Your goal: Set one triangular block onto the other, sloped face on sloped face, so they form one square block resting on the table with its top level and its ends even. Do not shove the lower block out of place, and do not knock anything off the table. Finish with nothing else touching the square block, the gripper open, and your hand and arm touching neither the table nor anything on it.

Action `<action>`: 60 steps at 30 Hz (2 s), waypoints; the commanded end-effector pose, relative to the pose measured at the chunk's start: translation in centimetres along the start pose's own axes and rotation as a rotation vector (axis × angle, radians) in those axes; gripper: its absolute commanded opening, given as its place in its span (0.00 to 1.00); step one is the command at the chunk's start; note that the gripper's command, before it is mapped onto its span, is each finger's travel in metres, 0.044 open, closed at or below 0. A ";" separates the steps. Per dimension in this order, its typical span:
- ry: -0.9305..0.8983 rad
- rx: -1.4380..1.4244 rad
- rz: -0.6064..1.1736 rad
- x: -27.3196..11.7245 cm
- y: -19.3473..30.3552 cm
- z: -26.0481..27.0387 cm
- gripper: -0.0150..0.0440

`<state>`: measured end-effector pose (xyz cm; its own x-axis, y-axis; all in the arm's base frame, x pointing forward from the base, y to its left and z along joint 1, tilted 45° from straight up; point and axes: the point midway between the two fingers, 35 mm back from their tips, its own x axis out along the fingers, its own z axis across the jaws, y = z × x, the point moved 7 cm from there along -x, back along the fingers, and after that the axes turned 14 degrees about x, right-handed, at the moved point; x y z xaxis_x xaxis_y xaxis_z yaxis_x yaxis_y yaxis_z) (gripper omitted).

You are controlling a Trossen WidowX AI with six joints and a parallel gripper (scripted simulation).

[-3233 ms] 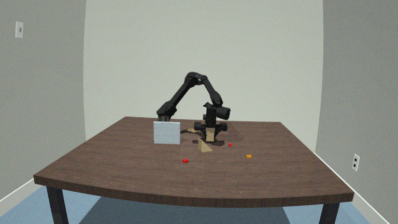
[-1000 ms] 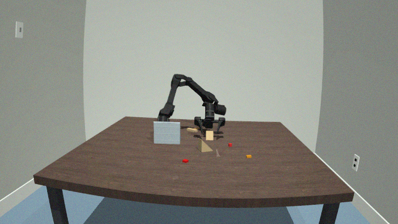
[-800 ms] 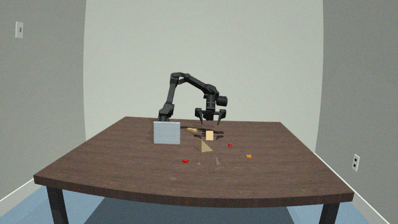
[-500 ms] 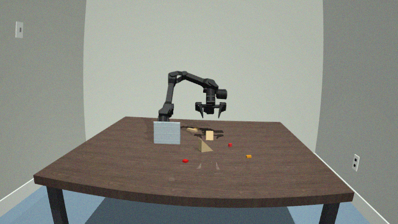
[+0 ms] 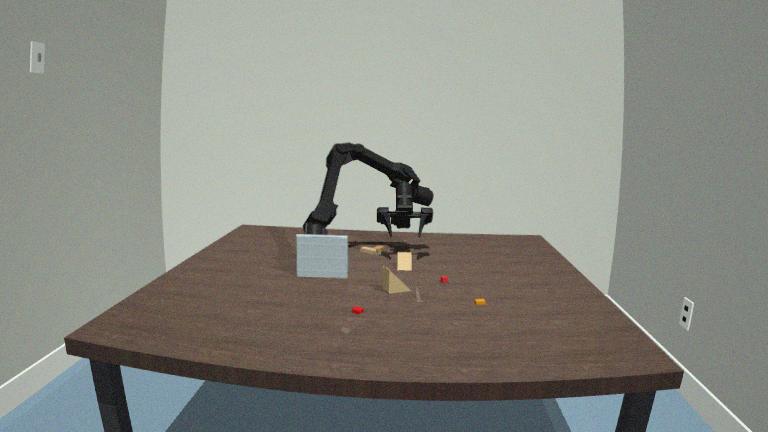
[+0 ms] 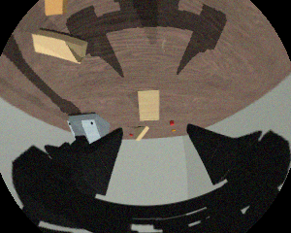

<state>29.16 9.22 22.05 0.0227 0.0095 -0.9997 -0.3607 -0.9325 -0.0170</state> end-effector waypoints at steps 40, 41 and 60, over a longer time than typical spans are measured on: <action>-0.021 0.001 0.012 10.0 -0.2 0.4 1.00; -0.021 0.001 0.012 10.0 -0.2 0.4 1.00; -0.021 0.001 0.012 10.0 -0.2 0.4 1.00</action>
<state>29.10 9.53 12.22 0.0019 0.0030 -1.0000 -0.3602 -0.9329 -0.0035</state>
